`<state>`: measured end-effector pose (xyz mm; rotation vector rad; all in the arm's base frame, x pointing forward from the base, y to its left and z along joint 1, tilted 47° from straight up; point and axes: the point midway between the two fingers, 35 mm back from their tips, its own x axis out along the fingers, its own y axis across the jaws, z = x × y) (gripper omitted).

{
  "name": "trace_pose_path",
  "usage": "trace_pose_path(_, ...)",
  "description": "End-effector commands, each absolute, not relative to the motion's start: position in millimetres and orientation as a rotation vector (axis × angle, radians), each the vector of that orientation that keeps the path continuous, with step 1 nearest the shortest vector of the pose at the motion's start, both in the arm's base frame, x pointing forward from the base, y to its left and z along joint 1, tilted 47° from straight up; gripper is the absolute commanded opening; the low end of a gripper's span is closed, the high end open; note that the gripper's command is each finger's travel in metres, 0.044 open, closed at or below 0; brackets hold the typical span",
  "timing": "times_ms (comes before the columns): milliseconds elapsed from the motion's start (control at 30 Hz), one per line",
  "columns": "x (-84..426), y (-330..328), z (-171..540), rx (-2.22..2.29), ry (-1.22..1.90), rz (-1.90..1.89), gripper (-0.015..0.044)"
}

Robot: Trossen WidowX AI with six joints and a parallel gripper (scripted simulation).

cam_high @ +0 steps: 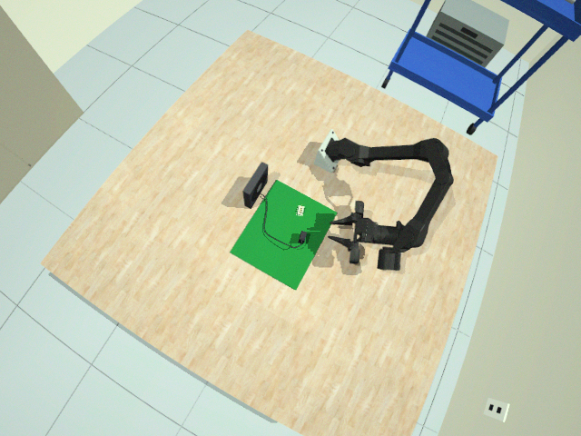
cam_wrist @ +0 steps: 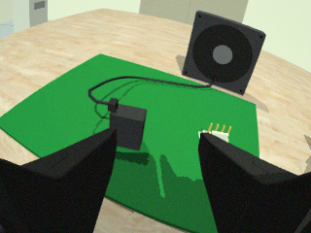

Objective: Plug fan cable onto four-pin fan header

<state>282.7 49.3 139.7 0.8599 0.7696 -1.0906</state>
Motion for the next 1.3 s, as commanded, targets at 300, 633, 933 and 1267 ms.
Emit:
trace_pose_path(300,277,42,117,0.875,1.139,-1.063,0.0205)
trace_pose_path(633,274,40,108,0.950,1.387,-0.963,0.0205)
trace_pose_path(933,276,39,107,1.060,1.562,-0.816,0.0205)
trace_pose_path(1267,283,35,114,1.219,1.682,-0.598,0.0205)
